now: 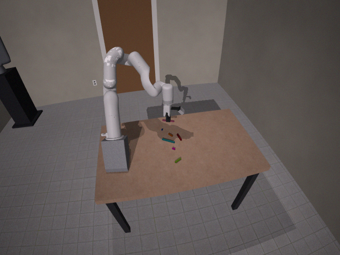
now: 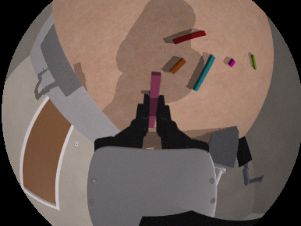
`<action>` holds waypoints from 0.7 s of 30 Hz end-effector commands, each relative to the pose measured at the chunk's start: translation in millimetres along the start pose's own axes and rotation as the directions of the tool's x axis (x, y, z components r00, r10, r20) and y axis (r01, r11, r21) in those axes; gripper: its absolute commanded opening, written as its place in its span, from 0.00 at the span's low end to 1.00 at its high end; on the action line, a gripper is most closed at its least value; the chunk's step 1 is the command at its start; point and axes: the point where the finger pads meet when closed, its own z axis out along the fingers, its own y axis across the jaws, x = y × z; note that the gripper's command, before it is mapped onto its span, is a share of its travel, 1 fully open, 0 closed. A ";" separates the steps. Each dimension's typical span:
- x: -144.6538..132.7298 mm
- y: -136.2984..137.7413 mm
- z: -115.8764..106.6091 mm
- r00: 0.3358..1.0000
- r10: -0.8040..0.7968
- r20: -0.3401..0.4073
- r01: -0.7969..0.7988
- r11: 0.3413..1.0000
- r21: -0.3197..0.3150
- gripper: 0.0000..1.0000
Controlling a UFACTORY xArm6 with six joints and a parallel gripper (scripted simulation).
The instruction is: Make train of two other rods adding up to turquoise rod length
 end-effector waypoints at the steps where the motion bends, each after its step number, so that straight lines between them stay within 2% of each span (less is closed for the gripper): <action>1: 1.0 -0.9 0.2 1.000 -0.001 -0.003 0.001 1.000 0.001 0.04; 6: 1.0 -1.0 11.1 1.000 -0.001 -0.003 0.001 1.000 0.001 0.04; 15: 1.3 -1.2 48.0 1.000 -0.001 -0.003 0.001 1.000 0.001 0.04; 17: 1.3 -1.2 48.0 1.000 -0.001 -0.003 0.001 1.000 0.001 0.04; 21: 1.4 -1.2 64.6 1.000 -0.001 -0.003 0.001 1.000 0.001 0.04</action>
